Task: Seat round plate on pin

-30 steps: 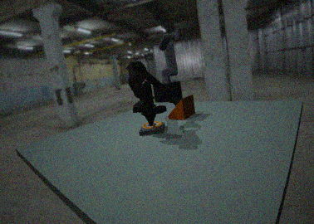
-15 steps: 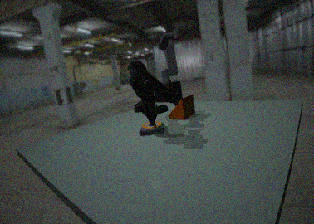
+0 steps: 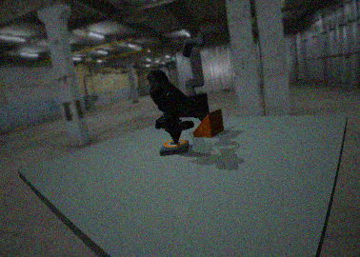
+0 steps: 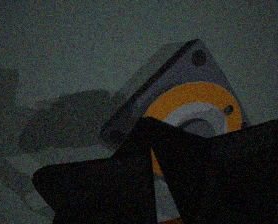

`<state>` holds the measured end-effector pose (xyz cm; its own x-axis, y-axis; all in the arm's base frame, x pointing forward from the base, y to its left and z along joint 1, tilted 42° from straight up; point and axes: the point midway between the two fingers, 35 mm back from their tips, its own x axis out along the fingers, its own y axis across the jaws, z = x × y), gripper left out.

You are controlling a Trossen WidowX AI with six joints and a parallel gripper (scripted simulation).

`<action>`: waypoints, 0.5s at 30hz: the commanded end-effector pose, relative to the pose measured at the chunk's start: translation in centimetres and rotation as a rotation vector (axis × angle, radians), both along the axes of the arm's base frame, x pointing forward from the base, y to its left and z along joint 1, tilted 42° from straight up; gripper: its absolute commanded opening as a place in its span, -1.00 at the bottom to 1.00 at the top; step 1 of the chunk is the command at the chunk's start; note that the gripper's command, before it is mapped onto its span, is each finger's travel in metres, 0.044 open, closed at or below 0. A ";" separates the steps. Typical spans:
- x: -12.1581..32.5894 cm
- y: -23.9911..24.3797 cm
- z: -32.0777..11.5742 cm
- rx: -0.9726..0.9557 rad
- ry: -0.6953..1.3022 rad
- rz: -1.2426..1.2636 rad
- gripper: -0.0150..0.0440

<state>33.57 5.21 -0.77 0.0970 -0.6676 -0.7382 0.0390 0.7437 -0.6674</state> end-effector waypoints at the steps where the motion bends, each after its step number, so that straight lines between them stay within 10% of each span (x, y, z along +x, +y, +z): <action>1: -0.7 0.0 -0.5 0.005 0.017 -0.007 -0.49; 15: -1.1 0.1 -0.6 0.005 0.017 -0.007 -0.49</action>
<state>33.07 5.40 -1.01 0.0966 -0.6662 -0.7395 0.0391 0.7450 -0.6660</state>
